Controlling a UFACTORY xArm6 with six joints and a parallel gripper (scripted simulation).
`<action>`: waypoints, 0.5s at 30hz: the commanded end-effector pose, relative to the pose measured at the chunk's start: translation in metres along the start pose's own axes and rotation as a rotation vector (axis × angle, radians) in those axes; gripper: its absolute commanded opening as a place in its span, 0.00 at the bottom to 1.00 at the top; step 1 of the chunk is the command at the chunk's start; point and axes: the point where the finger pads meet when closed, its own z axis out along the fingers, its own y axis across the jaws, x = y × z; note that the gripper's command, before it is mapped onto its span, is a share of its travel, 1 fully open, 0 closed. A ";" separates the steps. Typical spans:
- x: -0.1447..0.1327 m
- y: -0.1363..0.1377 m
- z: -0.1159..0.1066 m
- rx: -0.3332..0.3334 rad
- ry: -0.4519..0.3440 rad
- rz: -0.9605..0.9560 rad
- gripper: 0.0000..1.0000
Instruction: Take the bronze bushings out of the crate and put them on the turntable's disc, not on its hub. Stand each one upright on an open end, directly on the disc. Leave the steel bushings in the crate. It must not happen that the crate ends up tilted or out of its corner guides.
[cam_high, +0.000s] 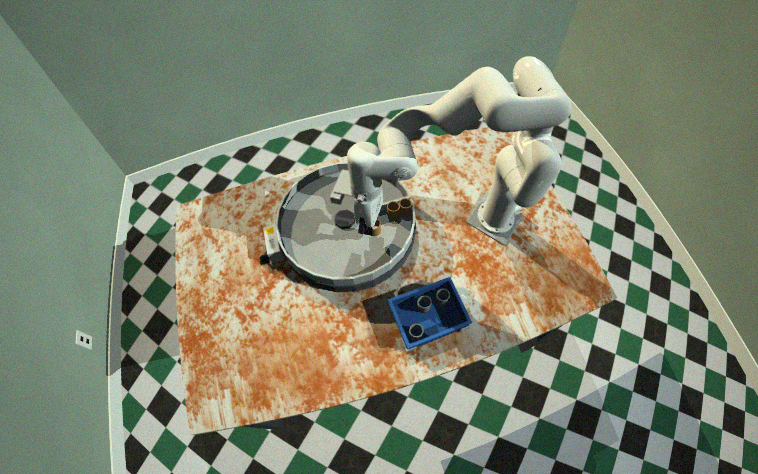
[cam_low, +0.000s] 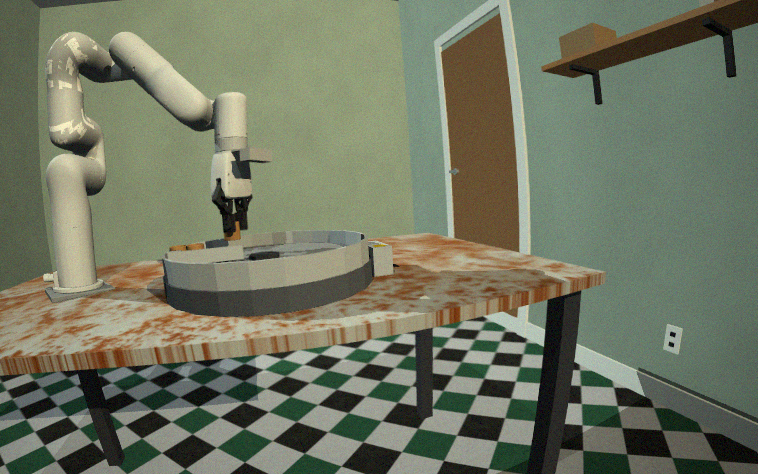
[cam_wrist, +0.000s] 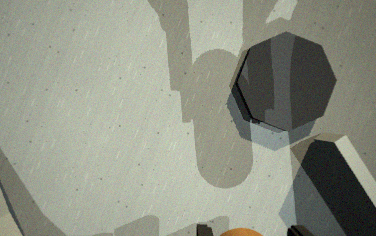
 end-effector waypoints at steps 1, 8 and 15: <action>0.001 -0.001 0.003 0.002 0.003 0.000 0.00; 0.001 -0.001 0.012 0.002 0.003 0.000 0.00; 0.001 -0.001 0.023 0.002 0.003 0.000 0.00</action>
